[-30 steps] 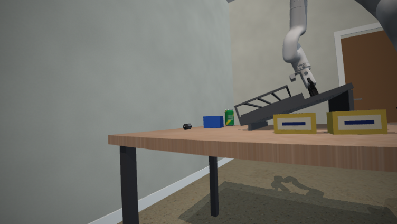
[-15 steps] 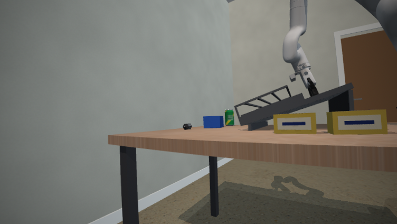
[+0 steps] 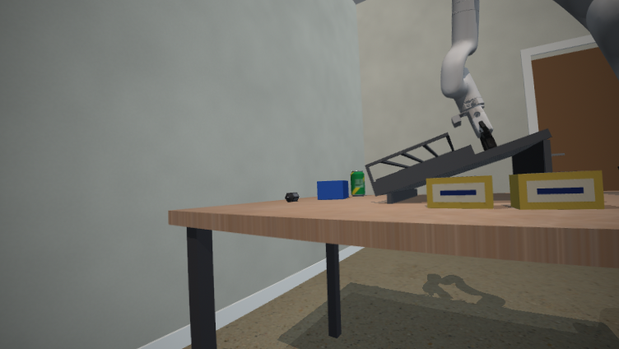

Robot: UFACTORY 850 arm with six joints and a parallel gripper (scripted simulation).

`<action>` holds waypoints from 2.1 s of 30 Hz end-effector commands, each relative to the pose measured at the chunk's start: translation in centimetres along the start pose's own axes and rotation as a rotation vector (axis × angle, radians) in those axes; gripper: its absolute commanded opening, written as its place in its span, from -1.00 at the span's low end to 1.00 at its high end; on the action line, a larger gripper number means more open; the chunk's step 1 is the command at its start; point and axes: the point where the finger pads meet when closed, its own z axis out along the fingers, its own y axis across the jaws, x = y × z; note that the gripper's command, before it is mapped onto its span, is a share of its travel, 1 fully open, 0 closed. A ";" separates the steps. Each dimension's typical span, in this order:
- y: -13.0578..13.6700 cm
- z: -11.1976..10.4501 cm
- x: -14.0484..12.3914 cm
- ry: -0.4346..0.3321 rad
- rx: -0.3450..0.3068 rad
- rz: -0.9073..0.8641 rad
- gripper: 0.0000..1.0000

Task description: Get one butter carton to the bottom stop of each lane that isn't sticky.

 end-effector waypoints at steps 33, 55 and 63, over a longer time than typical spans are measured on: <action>0.0 -2.8 0.1 0.001 -0.001 0.000 1.00; 0.0 -2.8 0.1 0.001 0.000 0.000 1.00; 0.0 -2.8 0.1 0.001 0.000 0.000 1.00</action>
